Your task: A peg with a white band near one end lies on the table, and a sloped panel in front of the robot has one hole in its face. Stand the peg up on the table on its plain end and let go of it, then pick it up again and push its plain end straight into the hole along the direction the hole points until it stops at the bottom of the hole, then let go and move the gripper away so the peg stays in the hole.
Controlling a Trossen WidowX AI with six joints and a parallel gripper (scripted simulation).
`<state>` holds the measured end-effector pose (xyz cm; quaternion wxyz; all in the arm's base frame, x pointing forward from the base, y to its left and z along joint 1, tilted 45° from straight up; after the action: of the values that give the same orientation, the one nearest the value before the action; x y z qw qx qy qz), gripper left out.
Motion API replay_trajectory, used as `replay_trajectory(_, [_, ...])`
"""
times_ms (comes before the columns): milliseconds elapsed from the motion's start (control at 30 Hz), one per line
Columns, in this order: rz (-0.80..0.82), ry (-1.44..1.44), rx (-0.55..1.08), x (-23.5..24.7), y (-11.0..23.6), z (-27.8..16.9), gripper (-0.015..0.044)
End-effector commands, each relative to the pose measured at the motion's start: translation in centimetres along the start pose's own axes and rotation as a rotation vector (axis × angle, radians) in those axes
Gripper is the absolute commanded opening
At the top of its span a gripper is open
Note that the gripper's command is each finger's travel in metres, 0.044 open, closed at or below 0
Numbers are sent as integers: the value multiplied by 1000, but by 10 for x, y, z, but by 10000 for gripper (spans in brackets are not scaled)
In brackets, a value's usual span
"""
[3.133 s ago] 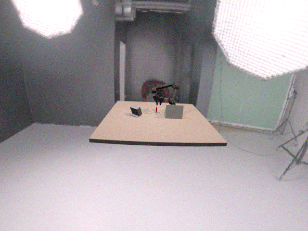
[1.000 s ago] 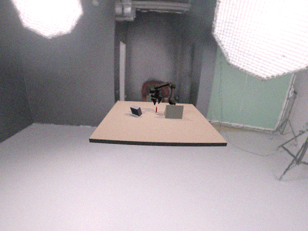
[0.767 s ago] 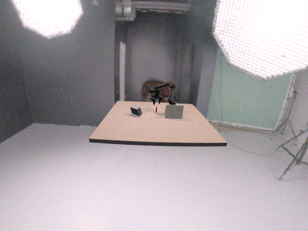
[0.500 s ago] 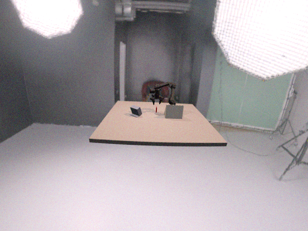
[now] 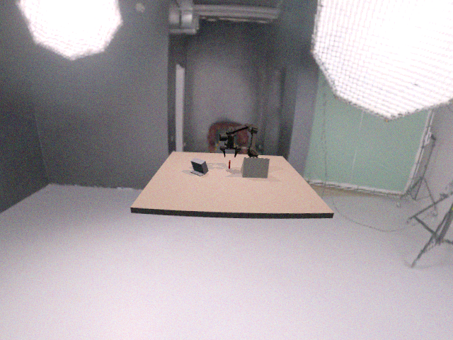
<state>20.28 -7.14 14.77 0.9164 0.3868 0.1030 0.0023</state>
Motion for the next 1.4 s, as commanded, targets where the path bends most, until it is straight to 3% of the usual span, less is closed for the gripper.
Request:
replay_trajectory(0, [-2,-84,-4,0,-1,0,440])
replay_trajectory(1367, [0,-1132,-5,-1,-8,0,440])
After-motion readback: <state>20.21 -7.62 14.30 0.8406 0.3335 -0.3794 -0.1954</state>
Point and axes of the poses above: the point midway between the two fingers, 35 mm back from their tips, its own y axis back along the fingers, its own x axis across the jaws, z = x × y, the point moved 3 cm from there along y, back along the fingers, and after that the axes turned 9 degrees about y, right-handed, at the moved point
